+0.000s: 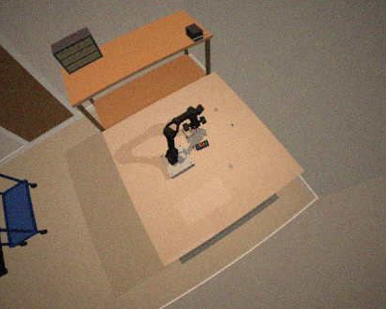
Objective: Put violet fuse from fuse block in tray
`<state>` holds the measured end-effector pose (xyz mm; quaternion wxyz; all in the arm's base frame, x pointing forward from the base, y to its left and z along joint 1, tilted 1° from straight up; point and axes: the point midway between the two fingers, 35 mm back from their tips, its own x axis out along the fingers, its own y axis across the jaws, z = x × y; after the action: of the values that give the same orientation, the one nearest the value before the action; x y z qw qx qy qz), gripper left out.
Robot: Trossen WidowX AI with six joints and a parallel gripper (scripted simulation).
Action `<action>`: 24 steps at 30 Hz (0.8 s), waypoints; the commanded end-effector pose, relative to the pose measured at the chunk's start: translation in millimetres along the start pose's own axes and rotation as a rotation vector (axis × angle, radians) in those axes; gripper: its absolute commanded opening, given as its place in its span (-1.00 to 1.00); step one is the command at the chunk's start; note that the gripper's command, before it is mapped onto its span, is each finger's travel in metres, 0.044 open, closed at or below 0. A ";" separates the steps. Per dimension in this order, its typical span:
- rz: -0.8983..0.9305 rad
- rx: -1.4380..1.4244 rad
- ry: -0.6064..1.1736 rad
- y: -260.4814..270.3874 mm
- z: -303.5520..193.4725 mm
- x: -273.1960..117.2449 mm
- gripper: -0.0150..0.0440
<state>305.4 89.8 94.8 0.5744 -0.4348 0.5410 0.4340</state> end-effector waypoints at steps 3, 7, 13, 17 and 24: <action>0.001 0.003 0.001 14.6 33.1 0.1 -0.49; 0.002 0.003 -0.001 23.7 49.5 0.1 -0.49; 0.002 0.003 -0.001 24.0 50.4 2.5 -0.49; 0.002 0.003 -0.001 23.8 50.6 9.0 -0.49; 0.002 0.003 -0.001 23.7 50.8 20.4 -0.49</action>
<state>295.5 145.6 82.6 0.5755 -0.4332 0.5396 0.4359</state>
